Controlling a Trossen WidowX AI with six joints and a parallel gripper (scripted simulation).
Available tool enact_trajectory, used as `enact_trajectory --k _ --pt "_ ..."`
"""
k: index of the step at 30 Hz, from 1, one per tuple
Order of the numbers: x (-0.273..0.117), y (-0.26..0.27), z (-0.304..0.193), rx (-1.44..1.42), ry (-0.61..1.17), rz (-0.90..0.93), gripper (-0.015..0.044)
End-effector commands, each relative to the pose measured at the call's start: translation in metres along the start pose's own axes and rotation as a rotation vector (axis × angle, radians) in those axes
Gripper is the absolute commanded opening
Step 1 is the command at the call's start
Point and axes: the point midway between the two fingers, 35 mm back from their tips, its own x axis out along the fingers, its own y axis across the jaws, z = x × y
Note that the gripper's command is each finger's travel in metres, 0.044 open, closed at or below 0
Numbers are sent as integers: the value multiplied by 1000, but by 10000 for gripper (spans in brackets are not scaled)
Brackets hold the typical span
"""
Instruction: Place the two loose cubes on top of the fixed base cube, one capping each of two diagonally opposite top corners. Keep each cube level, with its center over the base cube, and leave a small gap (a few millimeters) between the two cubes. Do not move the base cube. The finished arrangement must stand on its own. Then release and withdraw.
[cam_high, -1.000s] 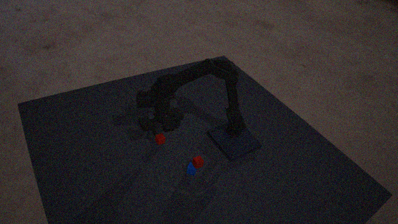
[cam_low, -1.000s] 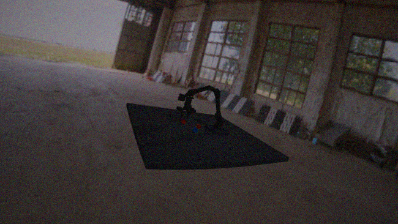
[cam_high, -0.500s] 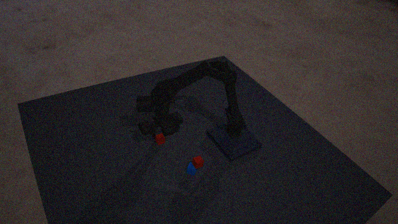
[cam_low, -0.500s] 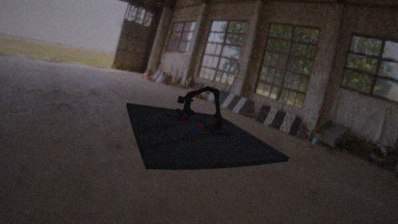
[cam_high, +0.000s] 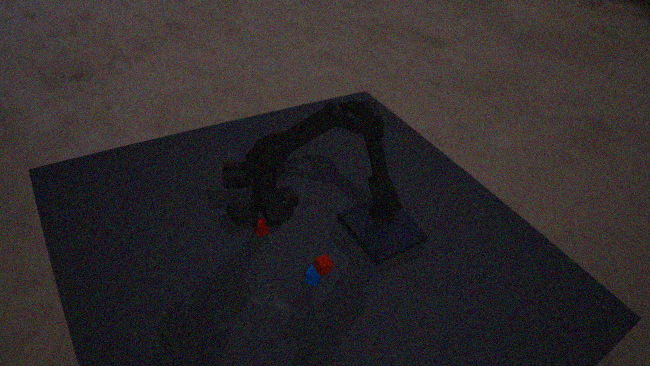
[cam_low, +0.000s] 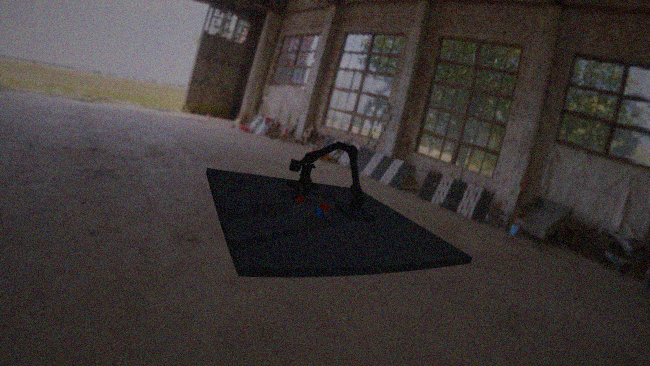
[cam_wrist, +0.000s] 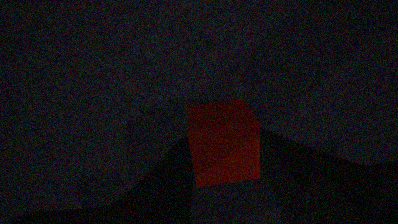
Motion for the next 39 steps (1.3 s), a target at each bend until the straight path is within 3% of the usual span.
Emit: enact_trajectory --k 1,39 --pt "1 0 0 4 1 0 105" --pt "-68 -7 -2 18 5 -14 105"
